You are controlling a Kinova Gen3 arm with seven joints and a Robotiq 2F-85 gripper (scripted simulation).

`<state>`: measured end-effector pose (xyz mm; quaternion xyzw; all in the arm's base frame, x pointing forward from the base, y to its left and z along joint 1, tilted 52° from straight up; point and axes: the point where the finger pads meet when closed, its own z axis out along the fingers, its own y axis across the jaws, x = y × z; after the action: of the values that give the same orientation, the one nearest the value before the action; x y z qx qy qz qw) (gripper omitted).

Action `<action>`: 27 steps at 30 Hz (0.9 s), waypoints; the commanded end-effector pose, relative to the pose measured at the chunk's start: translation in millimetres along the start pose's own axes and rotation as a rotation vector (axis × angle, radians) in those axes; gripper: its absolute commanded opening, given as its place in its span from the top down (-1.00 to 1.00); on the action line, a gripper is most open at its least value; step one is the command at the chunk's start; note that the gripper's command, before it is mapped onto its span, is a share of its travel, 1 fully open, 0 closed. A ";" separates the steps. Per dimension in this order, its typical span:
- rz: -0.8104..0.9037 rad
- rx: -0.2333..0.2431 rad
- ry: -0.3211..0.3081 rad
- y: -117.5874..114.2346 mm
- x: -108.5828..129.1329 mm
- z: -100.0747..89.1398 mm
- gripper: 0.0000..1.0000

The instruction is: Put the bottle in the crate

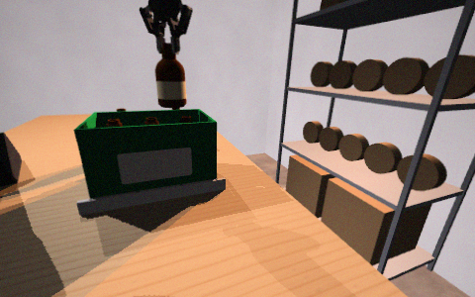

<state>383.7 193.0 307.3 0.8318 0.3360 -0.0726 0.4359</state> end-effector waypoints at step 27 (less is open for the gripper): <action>-0.003 0.002 0.002 51.0 -31.4 0.7 1.00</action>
<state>390.6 161.2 350.0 0.8323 0.3356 -0.0720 0.4352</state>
